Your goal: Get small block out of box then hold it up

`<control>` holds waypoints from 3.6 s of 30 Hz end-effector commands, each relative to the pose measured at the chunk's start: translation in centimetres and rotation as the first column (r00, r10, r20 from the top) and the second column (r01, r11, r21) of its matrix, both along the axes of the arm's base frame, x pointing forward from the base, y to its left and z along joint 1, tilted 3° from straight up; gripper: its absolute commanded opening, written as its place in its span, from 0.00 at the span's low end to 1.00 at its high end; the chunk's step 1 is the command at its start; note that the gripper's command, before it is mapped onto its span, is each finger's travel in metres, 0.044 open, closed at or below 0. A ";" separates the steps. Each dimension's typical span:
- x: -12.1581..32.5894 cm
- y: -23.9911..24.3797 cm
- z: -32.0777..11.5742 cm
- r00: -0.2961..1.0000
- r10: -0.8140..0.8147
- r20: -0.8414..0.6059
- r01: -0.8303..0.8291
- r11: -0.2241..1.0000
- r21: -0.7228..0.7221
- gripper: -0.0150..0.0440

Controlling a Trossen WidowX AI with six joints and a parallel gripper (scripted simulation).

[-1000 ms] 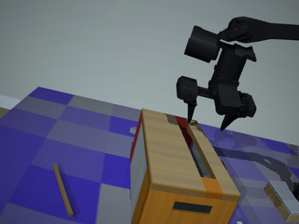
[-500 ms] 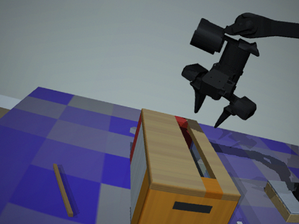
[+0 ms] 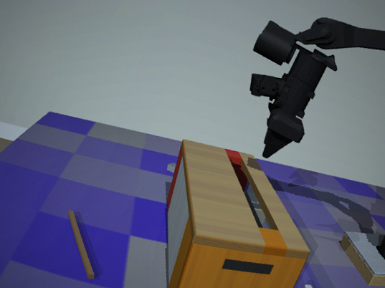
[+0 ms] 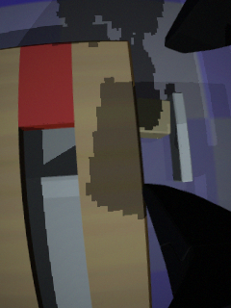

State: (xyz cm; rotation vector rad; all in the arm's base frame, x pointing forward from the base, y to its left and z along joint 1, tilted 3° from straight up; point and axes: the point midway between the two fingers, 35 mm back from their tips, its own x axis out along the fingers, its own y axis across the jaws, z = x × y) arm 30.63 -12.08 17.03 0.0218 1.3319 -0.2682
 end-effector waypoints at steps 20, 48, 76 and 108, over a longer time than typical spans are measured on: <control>-2.4 -2.9 -0.1 -0.492 -0.751 -0.439 0.597 -0.659 0.458 0.74; -2.6 -3.8 -1.8 -0.751 -0.213 -0.625 0.089 -0.970 0.224 0.74; -2.4 -3.5 -11.8 -0.751 -0.213 -0.625 0.089 -0.971 0.224 0.74; -2.2 -3.4 -15.3 -0.751 -0.213 -0.625 0.089 -0.971 0.223 0.41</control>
